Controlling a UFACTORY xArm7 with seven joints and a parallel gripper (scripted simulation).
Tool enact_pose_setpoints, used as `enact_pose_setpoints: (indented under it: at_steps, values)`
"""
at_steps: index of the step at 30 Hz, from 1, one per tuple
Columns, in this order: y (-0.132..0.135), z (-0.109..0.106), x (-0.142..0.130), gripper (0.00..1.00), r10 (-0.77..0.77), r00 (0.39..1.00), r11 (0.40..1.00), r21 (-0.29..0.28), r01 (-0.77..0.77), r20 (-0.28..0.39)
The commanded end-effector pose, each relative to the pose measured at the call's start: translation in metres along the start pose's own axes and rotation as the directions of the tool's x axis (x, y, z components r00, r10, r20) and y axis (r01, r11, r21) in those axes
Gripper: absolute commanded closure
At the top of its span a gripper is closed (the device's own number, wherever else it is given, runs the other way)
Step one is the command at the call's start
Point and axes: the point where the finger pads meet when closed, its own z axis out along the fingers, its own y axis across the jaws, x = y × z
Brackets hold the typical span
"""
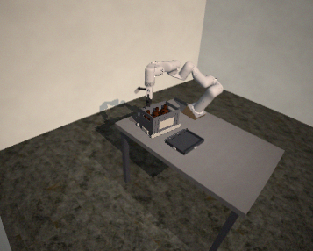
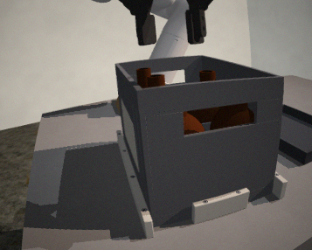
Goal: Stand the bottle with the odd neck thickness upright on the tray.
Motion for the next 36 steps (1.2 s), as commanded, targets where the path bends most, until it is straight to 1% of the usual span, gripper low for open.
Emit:
enact_pose_setpoints:
  at_steps: [1,15,28,36]
  values:
    - [-0.001,-0.001,0.001,0.35,0.000,1.000,1.000,0.003,0.000,-0.004]
    - [-0.001,0.017,0.001,0.35,0.000,1.000,1.000,0.003,0.000,-0.004]
    - [-0.001,0.029,0.001,0.35,0.000,1.000,1.000,0.003,0.000,-0.004]
    - [-0.001,0.032,0.001,0.35,0.000,1.000,1.000,0.003,0.000,-0.004]
